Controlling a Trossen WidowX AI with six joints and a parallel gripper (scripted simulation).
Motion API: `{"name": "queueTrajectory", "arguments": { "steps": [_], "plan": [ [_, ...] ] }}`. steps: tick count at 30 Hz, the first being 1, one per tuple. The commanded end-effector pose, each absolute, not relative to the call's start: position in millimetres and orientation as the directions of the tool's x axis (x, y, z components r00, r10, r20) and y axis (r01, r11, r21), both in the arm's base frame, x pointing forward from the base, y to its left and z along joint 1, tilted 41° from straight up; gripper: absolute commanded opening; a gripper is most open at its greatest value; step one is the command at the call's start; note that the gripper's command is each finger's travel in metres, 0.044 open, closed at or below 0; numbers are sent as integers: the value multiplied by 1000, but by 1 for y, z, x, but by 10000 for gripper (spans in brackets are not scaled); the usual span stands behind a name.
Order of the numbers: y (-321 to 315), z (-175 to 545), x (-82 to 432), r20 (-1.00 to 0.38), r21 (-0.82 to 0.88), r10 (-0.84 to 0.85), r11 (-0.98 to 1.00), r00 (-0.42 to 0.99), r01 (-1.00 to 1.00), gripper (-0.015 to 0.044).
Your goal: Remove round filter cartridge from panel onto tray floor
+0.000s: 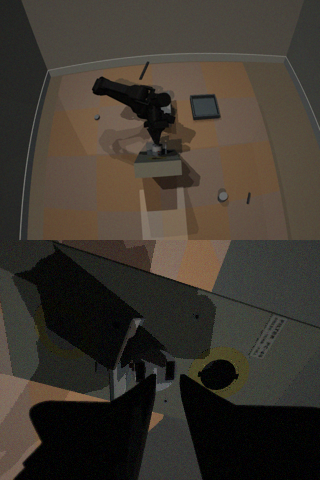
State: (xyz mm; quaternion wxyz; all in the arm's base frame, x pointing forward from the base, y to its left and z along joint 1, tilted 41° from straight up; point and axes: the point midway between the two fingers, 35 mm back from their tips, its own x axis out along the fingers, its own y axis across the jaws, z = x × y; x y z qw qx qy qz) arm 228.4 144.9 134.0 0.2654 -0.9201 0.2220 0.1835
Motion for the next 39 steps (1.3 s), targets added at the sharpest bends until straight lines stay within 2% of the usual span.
{"name": "queueTrajectory", "arguments": {
  "steps": [1, 6, 13, 17, 29, 31, 34, 39],
  "plan": [
    [145, 134, 229, -455, -407, -311, -761, 834, -505, 114],
    [142, 133, 226, -447, -424, -304, -756, 841, -498, 114],
    [185, 178, 256, -446, -425, -304, -756, 842, -498, 114],
    [189, 183, 259, -446, -425, -304, -756, 842, -498, 114],
    [238, 240, 252, -446, -443, -294, -748, 846, -494, 429],
    [235, 236, 251, -454, -481, -300, -710, 839, -514, 376],
    [226, 222, 250, -491, -619, -326, -521, 808, -587, 305],
    [207, 198, 245, -551, -770, -378, -114, 744, -628, 305]
  ]
}}
